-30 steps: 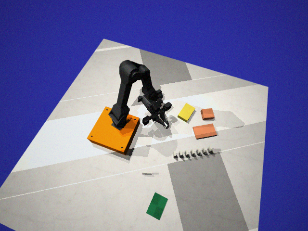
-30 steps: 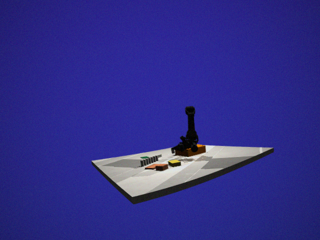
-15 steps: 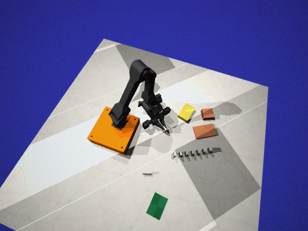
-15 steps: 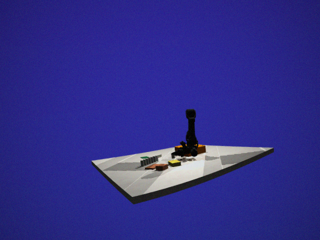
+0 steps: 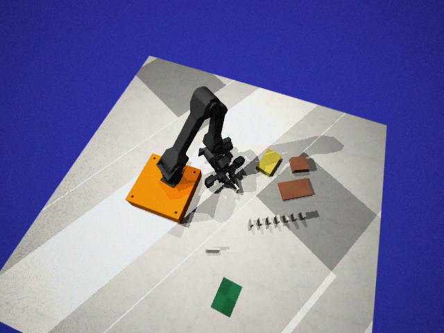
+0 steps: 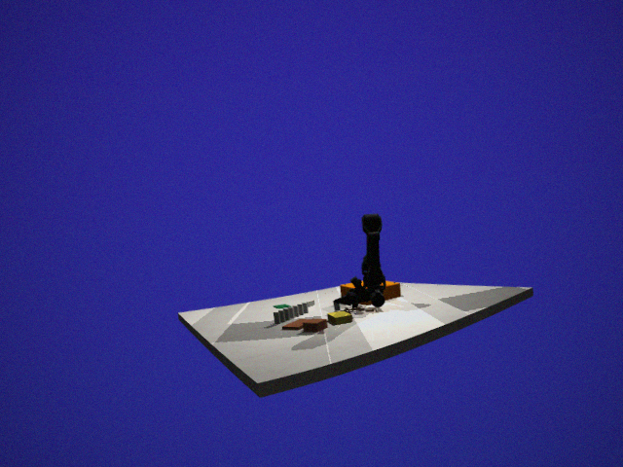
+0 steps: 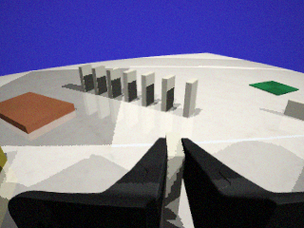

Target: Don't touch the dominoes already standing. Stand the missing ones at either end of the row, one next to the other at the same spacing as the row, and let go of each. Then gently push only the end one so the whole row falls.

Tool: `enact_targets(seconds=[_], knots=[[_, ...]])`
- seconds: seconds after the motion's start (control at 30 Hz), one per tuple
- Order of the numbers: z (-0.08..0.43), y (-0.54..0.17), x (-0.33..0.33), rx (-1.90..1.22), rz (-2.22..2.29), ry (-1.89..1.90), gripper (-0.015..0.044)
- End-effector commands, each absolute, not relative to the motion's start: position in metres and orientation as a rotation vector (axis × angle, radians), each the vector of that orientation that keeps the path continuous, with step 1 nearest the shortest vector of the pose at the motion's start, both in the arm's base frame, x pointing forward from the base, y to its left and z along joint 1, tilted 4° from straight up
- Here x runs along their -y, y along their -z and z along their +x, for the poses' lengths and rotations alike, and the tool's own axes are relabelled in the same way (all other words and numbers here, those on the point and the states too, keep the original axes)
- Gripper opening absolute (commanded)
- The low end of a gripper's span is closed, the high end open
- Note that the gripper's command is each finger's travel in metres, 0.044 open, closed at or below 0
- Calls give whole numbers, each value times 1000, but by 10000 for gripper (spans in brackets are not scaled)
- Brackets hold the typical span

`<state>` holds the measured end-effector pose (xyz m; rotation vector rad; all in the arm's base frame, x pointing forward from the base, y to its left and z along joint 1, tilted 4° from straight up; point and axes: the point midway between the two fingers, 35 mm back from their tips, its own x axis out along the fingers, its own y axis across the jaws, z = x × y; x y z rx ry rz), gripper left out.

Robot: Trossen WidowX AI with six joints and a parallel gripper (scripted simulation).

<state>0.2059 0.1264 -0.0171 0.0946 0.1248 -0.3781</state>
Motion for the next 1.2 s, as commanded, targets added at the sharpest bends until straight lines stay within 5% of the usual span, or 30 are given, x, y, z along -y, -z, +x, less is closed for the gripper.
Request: enact_targets(seconds=[0.0,0.43,0.87,1.17], knots=[[206,17,-126,-124,88,378,101],[206,16,-126,-124,88,378,440],[209,-31,-123,-162,61,391,440],[233,-12,-121,-831,-420,328,440]])
